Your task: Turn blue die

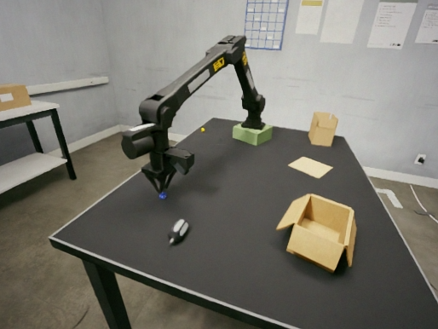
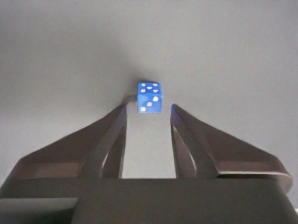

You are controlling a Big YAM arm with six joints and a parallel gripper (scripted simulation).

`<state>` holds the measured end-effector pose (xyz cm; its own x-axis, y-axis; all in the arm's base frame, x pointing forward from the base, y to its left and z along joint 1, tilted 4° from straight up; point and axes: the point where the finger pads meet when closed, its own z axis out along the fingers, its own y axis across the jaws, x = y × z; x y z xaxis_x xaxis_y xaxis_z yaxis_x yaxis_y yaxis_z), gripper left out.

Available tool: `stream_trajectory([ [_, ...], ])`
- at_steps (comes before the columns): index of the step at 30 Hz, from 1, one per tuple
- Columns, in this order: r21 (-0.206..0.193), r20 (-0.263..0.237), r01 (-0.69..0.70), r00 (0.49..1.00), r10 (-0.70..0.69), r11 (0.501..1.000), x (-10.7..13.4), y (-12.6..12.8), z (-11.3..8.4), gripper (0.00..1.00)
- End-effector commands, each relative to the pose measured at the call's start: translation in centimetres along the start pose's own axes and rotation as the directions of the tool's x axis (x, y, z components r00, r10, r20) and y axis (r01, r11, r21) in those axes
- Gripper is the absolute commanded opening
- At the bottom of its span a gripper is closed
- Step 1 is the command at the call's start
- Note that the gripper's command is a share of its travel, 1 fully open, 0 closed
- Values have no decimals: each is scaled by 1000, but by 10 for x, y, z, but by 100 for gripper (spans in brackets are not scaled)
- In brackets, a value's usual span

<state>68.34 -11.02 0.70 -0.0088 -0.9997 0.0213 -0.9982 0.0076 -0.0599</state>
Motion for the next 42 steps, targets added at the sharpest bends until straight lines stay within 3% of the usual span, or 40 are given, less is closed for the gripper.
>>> stream_trajectory([
  [1, 35, -3, 2, 1000, -2, 999, 7, -15, 0, 30],
  [13, 55, -7, 2, 1000, -1, 998, 8, -23, -7, 30],
  [42, 47, -5, 1, 1000, -1, 999, 8, -20, -4, 30],
])
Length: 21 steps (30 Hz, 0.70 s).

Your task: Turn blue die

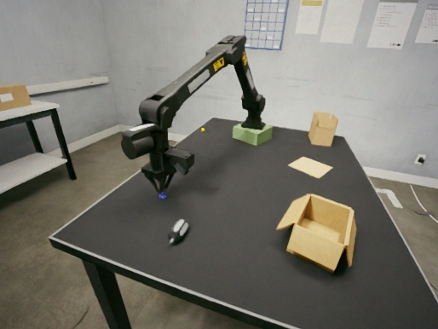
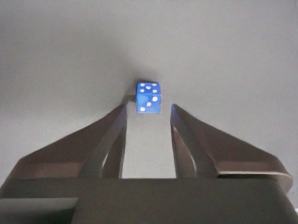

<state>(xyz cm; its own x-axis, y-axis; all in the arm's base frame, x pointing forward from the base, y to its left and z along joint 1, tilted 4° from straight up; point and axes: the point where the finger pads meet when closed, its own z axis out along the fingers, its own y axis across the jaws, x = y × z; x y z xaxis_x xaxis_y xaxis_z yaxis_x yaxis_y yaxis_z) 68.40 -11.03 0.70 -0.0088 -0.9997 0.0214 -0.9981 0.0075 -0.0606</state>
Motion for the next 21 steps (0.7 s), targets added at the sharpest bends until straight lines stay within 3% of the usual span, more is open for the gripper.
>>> stream_trajectory([
  [1, 46, -5, 1, 1000, -1, 999, 8, -19, -4, 30],
  [21, 27, -2, 1, 1000, -1, 1000, 7, -12, 6, 30],
])
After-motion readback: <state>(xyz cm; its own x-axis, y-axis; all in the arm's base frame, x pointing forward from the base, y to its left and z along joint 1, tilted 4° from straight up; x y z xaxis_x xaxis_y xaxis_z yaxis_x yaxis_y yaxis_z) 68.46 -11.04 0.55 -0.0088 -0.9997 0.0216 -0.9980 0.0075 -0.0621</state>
